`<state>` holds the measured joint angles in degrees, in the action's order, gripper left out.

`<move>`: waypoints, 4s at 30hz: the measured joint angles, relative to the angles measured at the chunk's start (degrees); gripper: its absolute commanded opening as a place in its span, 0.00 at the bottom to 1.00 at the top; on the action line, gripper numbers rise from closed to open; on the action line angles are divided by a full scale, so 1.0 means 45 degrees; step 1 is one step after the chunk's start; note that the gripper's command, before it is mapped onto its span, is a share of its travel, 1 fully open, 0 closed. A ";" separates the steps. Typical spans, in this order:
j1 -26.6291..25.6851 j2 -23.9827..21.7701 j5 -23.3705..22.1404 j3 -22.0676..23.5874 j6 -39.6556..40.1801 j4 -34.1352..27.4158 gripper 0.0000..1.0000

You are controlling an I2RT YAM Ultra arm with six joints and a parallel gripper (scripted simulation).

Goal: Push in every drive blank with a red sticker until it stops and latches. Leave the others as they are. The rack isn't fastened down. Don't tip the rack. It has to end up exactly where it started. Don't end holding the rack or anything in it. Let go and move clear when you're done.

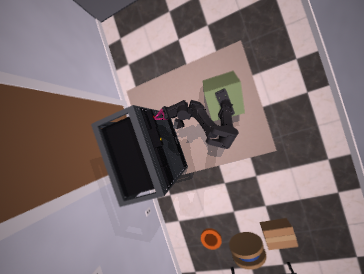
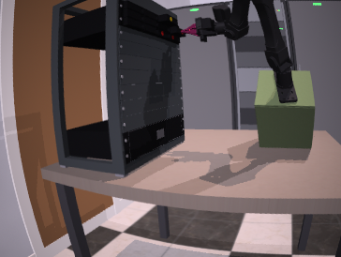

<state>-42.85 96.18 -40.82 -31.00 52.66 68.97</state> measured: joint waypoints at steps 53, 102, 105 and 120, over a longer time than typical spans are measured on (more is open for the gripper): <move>0.0214 0.0622 -0.0199 -0.0835 0.0010 -0.0214 0.00; 0.0209 0.0758 -0.0374 -0.1044 0.0010 -0.0291 0.00; 0.0189 0.0826 -0.0486 -0.1137 0.0010 -0.0316 0.00; 0.0170 0.0894 -0.0593 -0.1219 0.0010 -0.0321 0.00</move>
<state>-42.09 100.20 -43.48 -36.49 52.71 67.53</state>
